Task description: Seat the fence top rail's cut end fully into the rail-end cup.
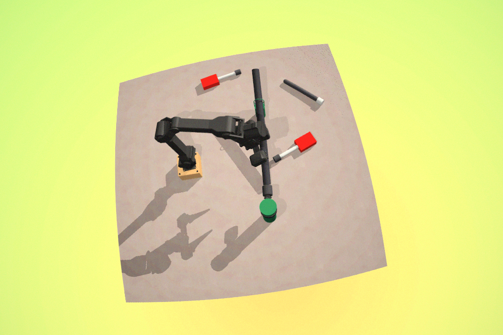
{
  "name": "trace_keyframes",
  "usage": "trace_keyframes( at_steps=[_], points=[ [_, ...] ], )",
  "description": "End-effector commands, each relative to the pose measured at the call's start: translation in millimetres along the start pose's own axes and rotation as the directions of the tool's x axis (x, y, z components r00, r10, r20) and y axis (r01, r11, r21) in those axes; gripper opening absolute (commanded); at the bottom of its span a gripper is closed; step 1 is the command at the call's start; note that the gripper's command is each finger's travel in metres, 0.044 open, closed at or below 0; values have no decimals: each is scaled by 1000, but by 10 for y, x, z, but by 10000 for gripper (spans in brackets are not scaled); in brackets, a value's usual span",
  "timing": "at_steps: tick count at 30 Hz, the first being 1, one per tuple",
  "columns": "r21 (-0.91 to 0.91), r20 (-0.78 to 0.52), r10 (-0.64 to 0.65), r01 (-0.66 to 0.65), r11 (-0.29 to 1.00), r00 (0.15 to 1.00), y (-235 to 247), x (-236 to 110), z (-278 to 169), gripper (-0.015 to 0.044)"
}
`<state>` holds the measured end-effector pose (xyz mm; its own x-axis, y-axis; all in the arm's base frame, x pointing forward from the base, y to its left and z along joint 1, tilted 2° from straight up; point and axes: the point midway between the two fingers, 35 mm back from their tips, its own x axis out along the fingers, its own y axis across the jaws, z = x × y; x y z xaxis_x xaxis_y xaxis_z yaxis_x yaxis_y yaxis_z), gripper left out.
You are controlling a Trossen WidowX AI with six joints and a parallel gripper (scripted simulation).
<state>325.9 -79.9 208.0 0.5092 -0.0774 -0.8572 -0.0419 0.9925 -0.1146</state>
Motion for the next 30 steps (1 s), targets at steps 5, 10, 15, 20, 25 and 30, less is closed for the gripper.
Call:
trace_keyframes(
  at_steps=[5,10,15,20,25,30],
  points=[
    [260,32,-28,18,965,999,133,-272,98,440],
    [260,32,-28,18,965,999,133,-272,98,440],
    [24,-41,-1,2,1000,999,174,-104,63,440],
    [-444,-195,44,-128,887,980,253,210,-32,440],
    [-773,-348,83,-336,539,934,341,508,-161,440],
    [-864,-450,106,-462,201,887,406,699,-267,440]
  ],
)
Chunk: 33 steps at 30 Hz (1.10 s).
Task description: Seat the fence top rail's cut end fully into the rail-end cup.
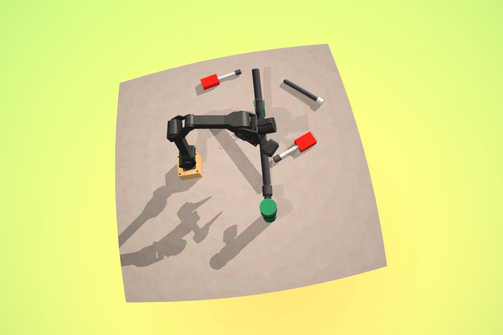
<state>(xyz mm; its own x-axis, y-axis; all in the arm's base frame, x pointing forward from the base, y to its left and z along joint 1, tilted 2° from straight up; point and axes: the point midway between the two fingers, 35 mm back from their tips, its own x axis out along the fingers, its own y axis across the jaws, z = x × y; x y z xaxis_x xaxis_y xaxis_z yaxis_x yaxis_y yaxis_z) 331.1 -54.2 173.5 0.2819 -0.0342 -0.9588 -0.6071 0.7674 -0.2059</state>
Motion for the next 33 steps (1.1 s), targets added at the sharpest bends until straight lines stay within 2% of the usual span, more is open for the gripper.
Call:
trace_keyframes(
  at_steps=[1,19,25,33],
  points=[
    [-646,-154,164,-225,730,974,106,431,0,440],
    [-646,-154,164,-225,730,974,106,431,0,440],
    [-646,-154,164,-225,730,974,159,750,-49,440],
    [-646,-154,164,-225,730,974,175,840,-64,440]
  ],
)
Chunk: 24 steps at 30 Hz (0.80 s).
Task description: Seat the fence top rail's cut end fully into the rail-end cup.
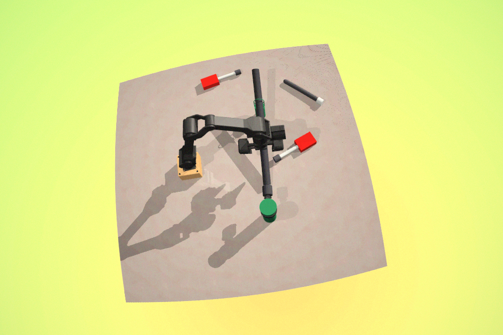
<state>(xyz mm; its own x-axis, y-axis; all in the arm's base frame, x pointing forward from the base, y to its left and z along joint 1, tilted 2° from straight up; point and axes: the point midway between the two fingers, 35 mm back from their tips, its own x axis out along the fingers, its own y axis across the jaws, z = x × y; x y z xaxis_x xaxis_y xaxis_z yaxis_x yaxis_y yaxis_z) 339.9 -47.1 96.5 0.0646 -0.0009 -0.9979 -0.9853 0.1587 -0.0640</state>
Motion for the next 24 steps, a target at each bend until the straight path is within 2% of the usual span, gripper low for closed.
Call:
trace_keyframes(
  at_steps=[1,24],
  points=[
    [-4,-6,3,-3,1000,1000,9,120,-9,440],
    [-4,-6,4,-4,1000,1000,-2,433,-10,440]
  ],
)
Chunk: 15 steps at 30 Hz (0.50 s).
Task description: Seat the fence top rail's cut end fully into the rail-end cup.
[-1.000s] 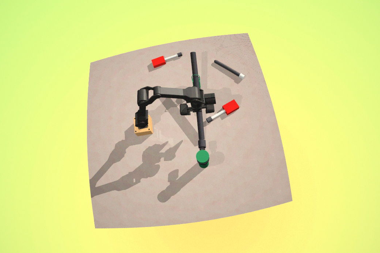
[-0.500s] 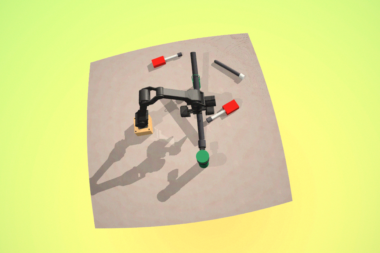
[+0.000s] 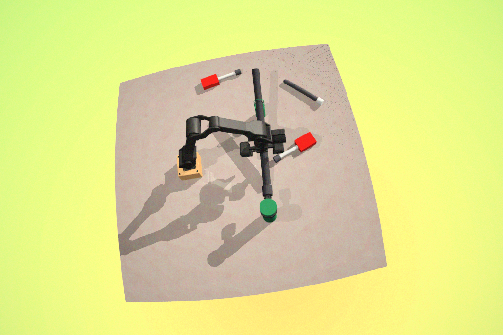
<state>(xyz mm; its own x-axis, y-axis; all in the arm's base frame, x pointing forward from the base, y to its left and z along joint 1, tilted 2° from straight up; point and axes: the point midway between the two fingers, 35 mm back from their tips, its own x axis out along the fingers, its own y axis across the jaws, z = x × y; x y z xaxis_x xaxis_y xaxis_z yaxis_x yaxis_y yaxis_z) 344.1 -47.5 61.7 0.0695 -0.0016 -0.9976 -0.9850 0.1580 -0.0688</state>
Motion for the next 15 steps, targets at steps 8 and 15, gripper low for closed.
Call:
trace_keyframes(
  at_steps=[8,15],
  points=[
    [-4,-6,9,-9,1000,1000,22,213,-10,440],
    [-4,-6,9,-9,1000,1000,29,325,-11,440]
  ],
)
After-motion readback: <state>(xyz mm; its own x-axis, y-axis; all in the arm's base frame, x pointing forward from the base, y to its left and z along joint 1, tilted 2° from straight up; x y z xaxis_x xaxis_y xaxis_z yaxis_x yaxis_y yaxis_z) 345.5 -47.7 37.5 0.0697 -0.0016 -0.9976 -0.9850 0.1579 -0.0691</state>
